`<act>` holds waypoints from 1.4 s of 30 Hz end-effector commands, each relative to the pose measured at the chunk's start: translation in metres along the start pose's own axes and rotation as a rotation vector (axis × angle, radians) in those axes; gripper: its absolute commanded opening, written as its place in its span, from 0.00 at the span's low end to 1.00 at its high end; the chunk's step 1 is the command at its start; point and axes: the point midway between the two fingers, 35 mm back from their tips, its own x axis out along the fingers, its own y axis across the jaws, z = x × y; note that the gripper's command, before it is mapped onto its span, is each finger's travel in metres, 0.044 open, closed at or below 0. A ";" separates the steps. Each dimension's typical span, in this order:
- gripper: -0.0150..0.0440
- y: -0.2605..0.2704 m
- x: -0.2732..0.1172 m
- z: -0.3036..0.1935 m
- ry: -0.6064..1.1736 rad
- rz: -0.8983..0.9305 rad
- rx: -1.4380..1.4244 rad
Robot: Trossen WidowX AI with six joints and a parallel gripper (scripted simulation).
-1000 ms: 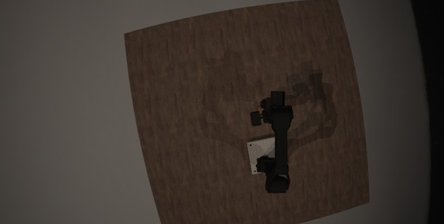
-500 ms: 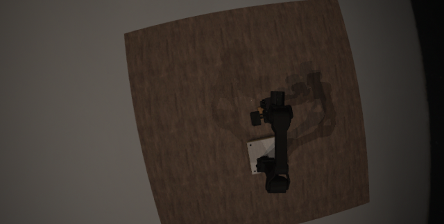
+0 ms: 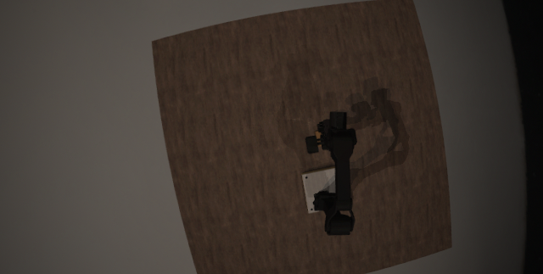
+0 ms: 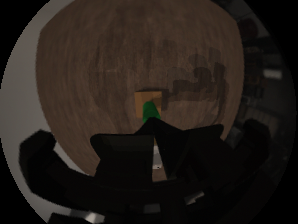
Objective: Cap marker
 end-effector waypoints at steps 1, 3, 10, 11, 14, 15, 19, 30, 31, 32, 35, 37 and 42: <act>0.25 0.000 0.006 0.000 0.002 -0.001 -0.004; 0.25 0.000 0.009 0.000 0.002 -0.001 -0.004; 0.25 0.000 0.007 0.002 -0.008 -0.002 -0.001; 0.25 0.000 0.007 0.002 -0.008 -0.002 -0.001; 0.25 0.000 0.005 0.002 -0.008 -0.002 -0.001; 0.25 -0.001 -0.001 0.003 -0.008 -0.002 -0.001; 0.25 -0.001 -0.050 0.006 -0.007 -0.002 -0.001; 0.48 0.000 -0.082 0.002 -0.006 -0.002 -0.001; 0.52 0.000 -0.082 0.002 -0.006 -0.002 -0.001; 0.57 0.000 -0.082 0.002 -0.006 -0.002 -0.001; 0.70 0.000 -0.082 0.002 -0.006 -0.002 -0.001; 0.79 0.000 -0.082 0.002 -0.006 -0.002 -0.001; 1.00 0.000 -0.082 0.002 -0.006 -0.002 -0.001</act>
